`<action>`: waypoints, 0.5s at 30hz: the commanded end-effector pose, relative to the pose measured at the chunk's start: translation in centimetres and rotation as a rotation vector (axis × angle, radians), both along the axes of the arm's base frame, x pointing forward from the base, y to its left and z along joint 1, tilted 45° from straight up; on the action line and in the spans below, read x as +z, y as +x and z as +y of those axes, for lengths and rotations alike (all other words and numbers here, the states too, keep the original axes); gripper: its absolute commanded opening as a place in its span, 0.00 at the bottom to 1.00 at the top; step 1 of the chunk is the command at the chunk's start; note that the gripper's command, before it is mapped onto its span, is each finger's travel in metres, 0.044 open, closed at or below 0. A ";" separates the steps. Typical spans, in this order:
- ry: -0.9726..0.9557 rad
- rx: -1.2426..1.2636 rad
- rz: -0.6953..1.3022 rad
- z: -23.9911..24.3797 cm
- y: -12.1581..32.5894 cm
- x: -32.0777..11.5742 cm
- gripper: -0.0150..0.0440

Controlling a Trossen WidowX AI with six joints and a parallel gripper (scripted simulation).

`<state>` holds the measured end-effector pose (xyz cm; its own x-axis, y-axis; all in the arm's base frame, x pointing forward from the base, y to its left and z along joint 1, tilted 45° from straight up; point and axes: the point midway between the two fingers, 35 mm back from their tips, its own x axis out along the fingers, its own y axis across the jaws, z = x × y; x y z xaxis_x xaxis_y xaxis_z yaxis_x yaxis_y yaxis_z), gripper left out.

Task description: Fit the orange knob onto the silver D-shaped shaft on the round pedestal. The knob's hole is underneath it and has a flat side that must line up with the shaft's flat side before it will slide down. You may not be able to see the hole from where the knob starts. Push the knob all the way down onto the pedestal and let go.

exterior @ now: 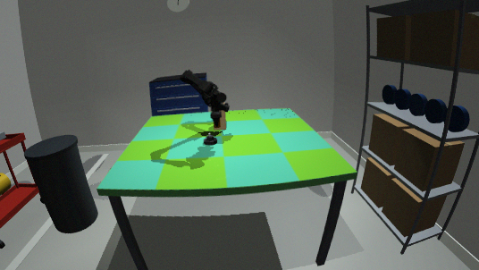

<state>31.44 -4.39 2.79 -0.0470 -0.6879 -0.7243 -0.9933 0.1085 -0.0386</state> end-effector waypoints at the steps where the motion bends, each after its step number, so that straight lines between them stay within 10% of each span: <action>1: -0.007 0.003 0.000 -1.1 -0.2 0.6 0.25; 15: -0.029 -0.002 0.002 -4.2 -1.2 2.2 0.25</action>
